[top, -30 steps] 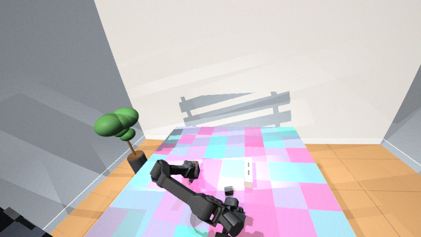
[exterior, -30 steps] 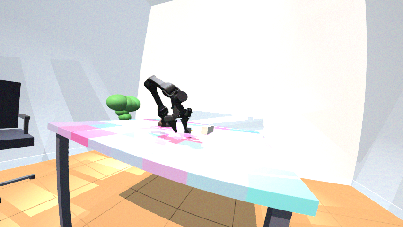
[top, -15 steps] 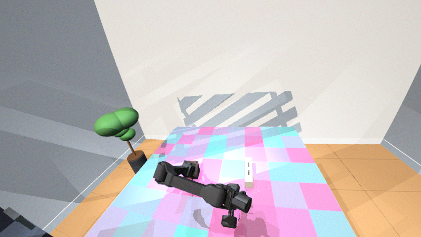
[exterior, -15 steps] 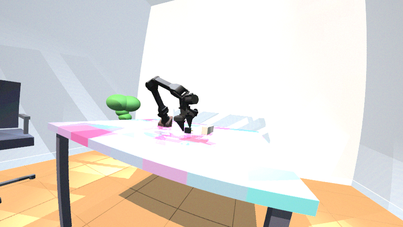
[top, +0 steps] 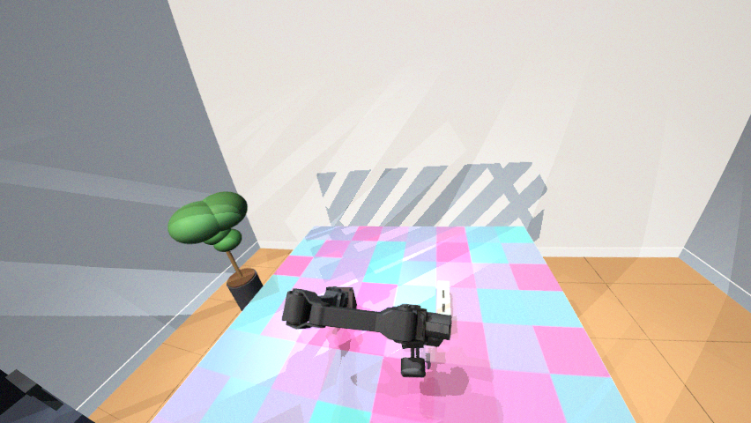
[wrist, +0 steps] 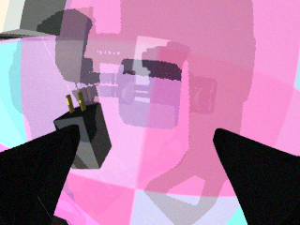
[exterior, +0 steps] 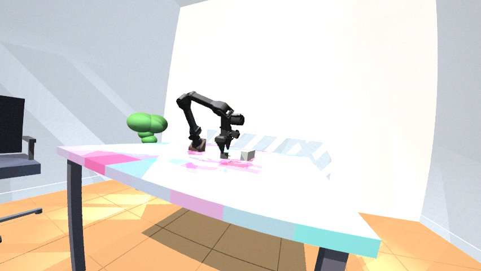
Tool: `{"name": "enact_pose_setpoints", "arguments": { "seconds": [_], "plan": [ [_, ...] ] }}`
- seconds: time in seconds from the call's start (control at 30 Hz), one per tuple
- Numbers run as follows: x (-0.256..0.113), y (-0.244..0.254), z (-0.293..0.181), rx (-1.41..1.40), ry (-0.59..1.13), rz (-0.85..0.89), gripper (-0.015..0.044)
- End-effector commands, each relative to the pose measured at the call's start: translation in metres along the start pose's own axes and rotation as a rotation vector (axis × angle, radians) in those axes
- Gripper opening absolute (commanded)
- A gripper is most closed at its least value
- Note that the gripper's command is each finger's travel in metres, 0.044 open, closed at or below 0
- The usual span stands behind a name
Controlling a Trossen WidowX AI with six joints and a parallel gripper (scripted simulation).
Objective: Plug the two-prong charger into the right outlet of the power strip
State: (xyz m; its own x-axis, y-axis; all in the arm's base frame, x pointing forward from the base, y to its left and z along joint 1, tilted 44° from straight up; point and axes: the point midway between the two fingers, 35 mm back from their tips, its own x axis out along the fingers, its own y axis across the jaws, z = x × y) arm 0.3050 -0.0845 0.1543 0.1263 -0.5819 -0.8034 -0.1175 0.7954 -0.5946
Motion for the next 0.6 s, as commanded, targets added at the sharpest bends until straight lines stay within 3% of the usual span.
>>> {"name": "enact_pose_setpoints", "arguments": {
  "seconds": [0.0, 0.57],
  "plan": [
    [-0.001, 0.017, -0.005, -0.045, 0.038, -0.019, 0.0440],
    [-0.009, 0.067, -0.021, -0.214, 0.133, -0.134, 0.0440]
  ]
}}
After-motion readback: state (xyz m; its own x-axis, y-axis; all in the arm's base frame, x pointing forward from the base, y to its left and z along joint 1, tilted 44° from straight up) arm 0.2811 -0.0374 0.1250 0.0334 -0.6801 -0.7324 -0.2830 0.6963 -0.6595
